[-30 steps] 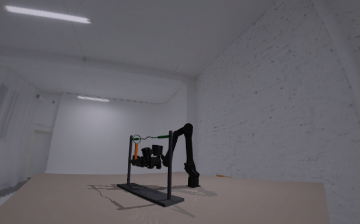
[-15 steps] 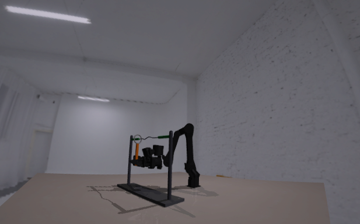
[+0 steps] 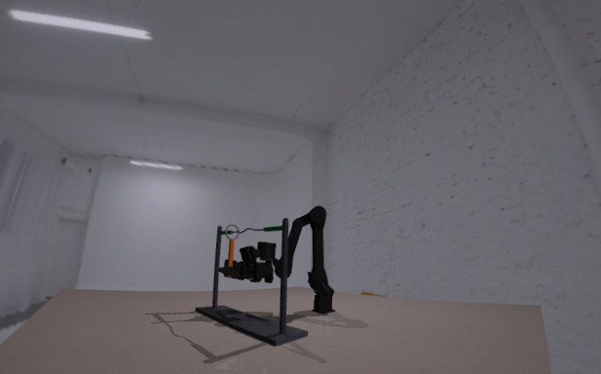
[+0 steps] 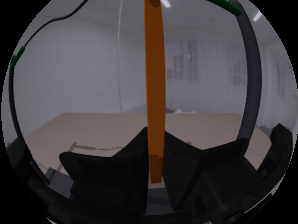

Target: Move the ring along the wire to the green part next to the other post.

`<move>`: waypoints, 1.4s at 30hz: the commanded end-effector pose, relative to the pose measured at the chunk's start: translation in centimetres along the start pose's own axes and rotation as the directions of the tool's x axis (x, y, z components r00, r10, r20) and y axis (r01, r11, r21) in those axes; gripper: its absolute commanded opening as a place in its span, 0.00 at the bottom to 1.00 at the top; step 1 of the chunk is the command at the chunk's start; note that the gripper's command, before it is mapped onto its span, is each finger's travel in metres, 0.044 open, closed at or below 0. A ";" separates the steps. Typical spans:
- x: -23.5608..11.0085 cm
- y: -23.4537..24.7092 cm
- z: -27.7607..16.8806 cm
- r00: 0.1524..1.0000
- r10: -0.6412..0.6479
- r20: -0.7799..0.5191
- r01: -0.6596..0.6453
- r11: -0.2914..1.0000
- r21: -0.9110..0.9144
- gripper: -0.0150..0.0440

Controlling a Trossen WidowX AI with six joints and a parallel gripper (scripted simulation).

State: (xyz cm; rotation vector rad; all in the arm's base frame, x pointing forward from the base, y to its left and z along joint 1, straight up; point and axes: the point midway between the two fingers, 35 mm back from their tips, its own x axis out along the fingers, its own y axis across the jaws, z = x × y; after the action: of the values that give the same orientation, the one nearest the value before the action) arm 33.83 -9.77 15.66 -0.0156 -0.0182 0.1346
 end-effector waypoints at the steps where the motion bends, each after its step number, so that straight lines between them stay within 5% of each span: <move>1: 0.0 0.4 0.0 1.000 -0.001 -0.001 0.001 1.000 0.005 0.00; 20: 0.0 2.0 0.0 0.999 -0.035 -0.002 0.035 0.999 -0.019 0.00; 42: -0.2 2.6 0.0 0.973 -0.229 -0.011 0.225 0.965 -0.135 0.00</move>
State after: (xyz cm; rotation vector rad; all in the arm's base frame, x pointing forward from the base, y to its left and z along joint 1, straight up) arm 33.43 -7.38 15.65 -0.1337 -0.0137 -0.0751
